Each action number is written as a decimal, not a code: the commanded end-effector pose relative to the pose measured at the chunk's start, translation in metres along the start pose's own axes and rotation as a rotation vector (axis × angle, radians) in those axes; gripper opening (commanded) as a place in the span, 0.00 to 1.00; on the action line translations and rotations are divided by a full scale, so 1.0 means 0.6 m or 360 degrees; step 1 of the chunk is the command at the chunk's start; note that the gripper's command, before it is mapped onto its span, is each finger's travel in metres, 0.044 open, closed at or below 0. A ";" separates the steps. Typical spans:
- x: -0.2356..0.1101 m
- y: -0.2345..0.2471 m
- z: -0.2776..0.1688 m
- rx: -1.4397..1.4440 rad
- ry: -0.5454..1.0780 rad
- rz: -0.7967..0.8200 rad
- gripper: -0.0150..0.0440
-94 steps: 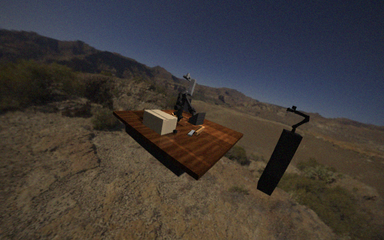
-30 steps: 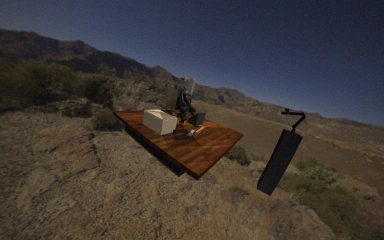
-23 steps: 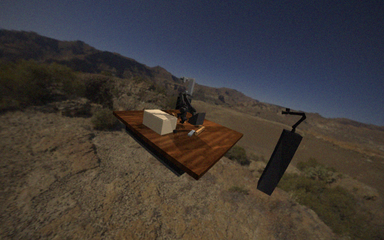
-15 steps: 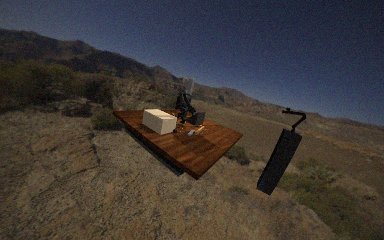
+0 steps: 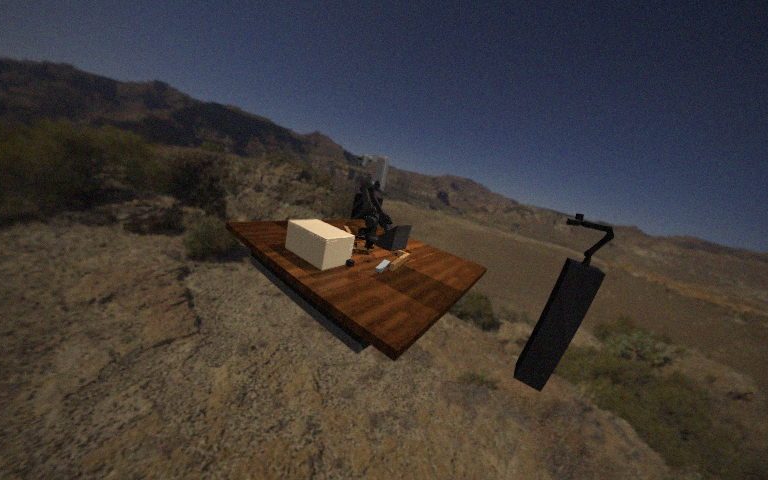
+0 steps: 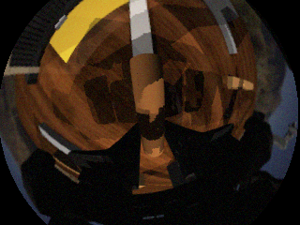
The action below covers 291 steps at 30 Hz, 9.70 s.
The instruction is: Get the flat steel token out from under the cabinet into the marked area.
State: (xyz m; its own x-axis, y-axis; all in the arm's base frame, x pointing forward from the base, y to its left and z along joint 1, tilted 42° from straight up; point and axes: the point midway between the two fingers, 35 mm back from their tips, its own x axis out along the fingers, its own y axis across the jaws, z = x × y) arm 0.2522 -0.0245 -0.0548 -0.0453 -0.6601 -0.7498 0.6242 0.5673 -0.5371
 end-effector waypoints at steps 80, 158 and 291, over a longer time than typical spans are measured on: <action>-0.005 0.131 -0.112 -0.0001 0.0003 0.0018 0.25; -0.009 0.246 -0.197 0.0001 0.0008 0.0028 0.25; -0.004 0.274 -0.130 -0.0237 0.0001 0.0028 0.25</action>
State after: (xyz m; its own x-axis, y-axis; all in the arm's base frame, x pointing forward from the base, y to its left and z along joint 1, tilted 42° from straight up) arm 0.2841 0.1128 -0.1746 -0.0350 -0.6516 -0.7578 0.4964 0.6468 -0.5790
